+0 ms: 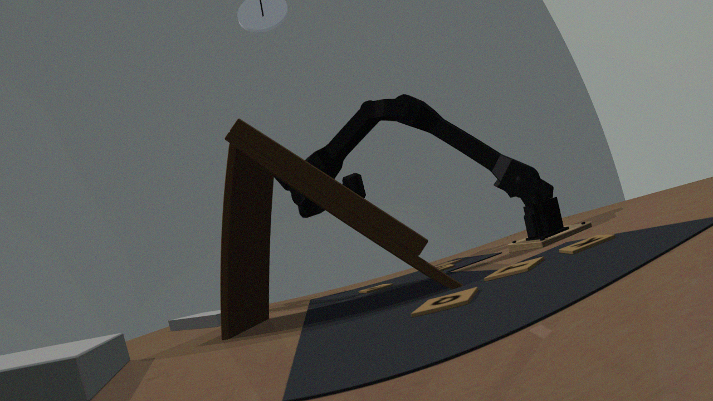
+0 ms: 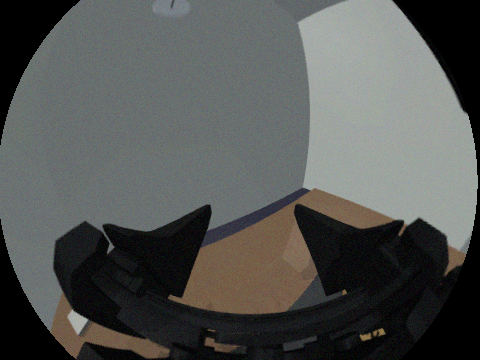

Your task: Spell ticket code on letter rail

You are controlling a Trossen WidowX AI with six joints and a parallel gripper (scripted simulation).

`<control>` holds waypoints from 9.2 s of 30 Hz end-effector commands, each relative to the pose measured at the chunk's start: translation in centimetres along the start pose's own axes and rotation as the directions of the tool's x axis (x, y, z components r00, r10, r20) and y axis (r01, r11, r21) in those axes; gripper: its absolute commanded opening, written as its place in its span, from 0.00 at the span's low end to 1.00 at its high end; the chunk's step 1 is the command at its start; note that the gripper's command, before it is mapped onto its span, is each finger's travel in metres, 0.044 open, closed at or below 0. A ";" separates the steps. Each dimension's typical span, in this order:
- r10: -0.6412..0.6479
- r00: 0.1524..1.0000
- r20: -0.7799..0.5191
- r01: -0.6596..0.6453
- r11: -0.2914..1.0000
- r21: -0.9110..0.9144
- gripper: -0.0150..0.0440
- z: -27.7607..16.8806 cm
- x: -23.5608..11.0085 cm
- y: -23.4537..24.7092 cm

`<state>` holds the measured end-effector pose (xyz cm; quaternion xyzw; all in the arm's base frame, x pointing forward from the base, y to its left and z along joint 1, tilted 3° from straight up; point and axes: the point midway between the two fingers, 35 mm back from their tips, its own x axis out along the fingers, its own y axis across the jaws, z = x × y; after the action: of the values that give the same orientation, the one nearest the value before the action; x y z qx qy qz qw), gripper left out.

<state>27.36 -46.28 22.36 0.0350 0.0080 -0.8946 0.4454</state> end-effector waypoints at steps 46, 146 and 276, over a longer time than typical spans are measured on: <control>0.710 -0.253 -0.657 -0.917 -0.393 -0.072 1.00 -6.0 -29.8 -33.2; -0.027 0.046 -0.999 0.410 -0.911 0.043 0.83 -15.5 -11.7 -25.4; 0.333 -0.081 -0.939 -0.319 -0.902 -0.292 0.25 -14.0 -14.7 -19.0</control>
<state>21.04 -22.25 8.36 -0.2974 0.5576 0.1668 0.7569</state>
